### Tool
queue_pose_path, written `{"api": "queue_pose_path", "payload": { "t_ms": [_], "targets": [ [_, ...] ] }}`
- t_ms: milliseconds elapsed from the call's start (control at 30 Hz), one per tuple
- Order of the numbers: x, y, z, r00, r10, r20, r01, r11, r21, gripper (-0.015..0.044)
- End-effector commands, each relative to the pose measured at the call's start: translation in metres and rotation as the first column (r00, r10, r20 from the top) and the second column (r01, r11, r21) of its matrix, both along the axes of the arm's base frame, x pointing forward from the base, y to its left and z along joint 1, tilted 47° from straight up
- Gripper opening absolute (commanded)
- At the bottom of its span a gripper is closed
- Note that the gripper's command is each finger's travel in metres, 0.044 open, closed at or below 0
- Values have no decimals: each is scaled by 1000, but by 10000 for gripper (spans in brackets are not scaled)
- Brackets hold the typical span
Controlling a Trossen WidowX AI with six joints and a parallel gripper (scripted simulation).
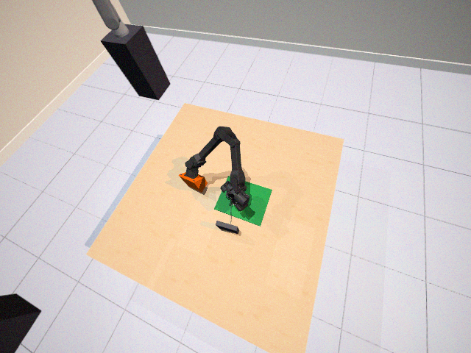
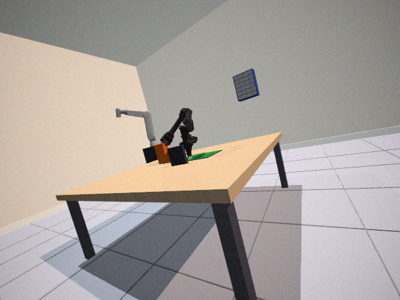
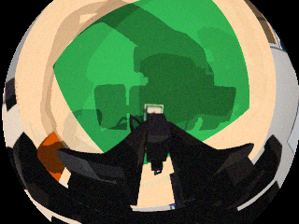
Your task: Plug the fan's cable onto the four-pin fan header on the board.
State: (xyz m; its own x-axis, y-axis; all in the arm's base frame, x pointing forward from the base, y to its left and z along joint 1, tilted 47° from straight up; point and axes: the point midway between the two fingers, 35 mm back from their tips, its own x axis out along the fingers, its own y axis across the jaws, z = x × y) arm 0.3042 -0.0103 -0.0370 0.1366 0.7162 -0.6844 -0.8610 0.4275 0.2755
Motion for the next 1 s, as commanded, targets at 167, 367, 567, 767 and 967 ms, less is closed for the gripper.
{"api": "queue_pose_path", "payload": {
  "t_ms": [167, 367, 567, 767, 967],
  "targets": [
    [1, 5, -4, 1000, -5, -3, 5, 1000, 5, 0],
    [1, 8, -7, 1000, -5, -3, 5, 1000, 5, 0],
    [2, 11, -10, 1000, -5, -3, 5, 1000, 5, 0],
    [2, 9, -8, 1000, -2, 0, 2, 1000, 2, 131],
    [2, 9, -8, 1000, -2, 0, 2, 1000, 2, 260]
  ]
}}
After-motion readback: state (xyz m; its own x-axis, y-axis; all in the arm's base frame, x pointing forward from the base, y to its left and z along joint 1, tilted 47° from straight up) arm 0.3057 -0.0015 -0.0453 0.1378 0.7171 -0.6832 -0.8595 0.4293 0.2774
